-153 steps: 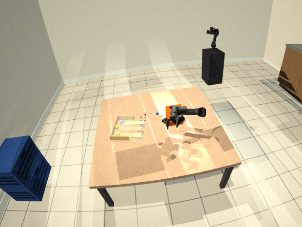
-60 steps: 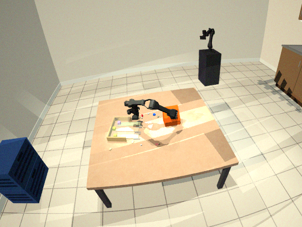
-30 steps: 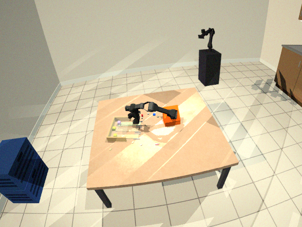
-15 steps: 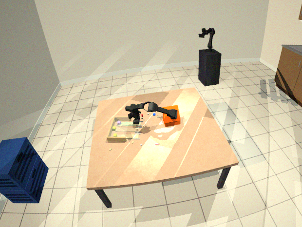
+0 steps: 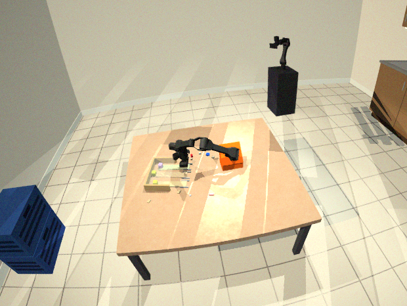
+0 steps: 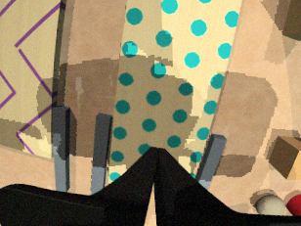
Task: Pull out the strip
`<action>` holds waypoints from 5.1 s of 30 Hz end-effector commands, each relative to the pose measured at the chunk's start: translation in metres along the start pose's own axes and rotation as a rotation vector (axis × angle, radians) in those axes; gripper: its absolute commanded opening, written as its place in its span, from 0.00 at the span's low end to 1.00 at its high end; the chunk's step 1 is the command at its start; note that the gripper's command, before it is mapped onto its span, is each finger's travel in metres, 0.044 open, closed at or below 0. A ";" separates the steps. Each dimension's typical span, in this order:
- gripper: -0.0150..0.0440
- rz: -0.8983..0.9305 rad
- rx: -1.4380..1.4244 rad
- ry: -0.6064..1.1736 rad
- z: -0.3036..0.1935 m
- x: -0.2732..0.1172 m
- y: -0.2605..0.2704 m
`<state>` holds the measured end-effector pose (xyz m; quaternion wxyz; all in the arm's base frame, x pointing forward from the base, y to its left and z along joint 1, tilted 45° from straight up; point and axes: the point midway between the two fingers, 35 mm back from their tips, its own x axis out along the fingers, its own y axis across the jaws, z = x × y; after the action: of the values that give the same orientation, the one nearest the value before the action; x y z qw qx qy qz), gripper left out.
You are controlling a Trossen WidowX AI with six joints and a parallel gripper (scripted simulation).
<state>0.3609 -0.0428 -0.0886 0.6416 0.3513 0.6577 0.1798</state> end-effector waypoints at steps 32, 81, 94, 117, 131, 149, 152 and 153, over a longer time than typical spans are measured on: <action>0.25 0.004 0.003 0.000 -0.014 0.004 0.000; 0.25 0.004 0.006 0.003 -0.089 0.006 0.001; 0.25 0.004 0.007 0.003 -0.109 0.006 0.002; 0.25 0.004 0.008 0.005 -0.143 0.006 0.003; 0.25 0.003 0.009 0.006 -0.165 0.006 0.003; 0.25 0.003 0.009 0.006 -0.180 0.006 0.004; 0.25 0.003 0.009 0.006 -0.180 0.006 0.004; 0.25 0.003 0.009 0.006 -0.180 0.006 0.004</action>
<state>0.1958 -0.0030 -0.0691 0.6465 0.3558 0.6513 0.1767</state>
